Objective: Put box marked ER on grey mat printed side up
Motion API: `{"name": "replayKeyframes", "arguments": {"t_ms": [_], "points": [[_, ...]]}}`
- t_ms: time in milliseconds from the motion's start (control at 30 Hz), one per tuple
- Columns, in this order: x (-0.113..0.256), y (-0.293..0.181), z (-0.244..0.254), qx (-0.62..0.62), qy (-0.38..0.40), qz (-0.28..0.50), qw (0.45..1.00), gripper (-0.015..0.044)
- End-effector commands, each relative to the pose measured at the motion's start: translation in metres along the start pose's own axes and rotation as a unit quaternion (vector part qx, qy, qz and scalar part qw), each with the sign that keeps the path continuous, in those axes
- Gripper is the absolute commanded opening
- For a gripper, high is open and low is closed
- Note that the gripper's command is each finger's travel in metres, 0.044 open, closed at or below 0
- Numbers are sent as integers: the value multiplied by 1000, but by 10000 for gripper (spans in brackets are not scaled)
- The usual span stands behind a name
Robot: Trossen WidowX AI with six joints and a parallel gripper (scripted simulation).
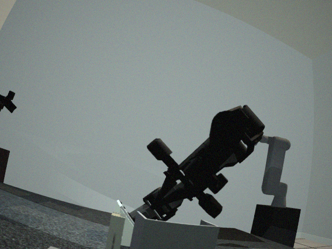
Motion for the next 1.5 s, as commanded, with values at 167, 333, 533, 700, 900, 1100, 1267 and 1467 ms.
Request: {"name": "replayKeyframes", "arguments": {"t_ms": [167, 333, 533, 700, 900, 1100, 1267, 1467], "points": [[-3, 4, -5, 102, 38, 16, 994, 0], [-5, 7, -8, 161, 61, 19, 985, 0], [-7, 10, -12, 230, 89, 18, 969, 0], [-9, 13, -16, 286, 113, 12, 951, 0], [-11, 16, -20, 351, 141, 1, 926, 0], [-13, 19, -25, 413, 167, -17, 895, 0], [-14, 22, -29, 462, 187, -36, 867, 0], [-16, 25, -35, 517, 207, -63, 828, 0]]}}
Point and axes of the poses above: the point midway between the two fingers, 35 mm back from their tips, its own x axis back along the fingers, its own z axis across the jaws, y = z × x, the point moved 3 cm from there along x, back along the fingers, and after that the axes turned 11 degrees about -x, right-handed, at the moved point
